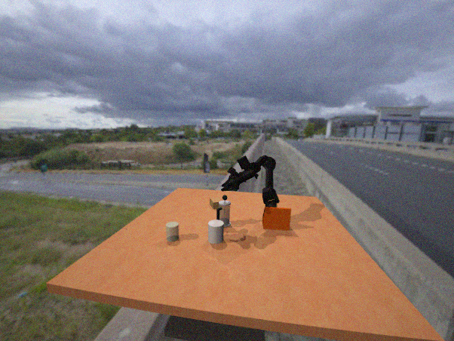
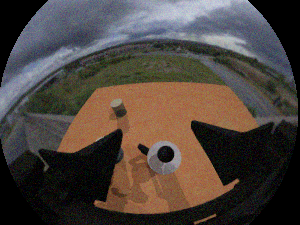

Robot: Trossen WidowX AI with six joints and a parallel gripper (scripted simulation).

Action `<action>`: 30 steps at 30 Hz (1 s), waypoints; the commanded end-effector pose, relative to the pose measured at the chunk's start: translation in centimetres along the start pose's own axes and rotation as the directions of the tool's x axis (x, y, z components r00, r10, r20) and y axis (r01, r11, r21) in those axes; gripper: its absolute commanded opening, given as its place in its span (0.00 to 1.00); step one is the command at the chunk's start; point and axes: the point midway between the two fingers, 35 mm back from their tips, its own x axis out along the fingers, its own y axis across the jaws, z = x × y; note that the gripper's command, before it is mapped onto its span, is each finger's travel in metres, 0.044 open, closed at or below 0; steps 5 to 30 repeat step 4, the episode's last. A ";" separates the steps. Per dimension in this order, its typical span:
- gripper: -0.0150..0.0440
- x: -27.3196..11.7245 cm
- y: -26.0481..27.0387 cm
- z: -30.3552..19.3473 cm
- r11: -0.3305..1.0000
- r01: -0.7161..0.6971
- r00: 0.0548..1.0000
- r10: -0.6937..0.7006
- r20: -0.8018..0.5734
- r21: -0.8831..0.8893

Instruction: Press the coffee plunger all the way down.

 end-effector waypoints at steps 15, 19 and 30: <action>1.00 -2.2 -1.2 1.0 1.000 0.019 1.000 -0.019 0.002 0.001; 1.00 -2.2 -1.2 1.0 1.000 0.019 1.000 -0.019 0.002 0.001; 1.00 -2.2 -1.2 1.0 1.000 0.019 1.000 -0.019 0.002 0.001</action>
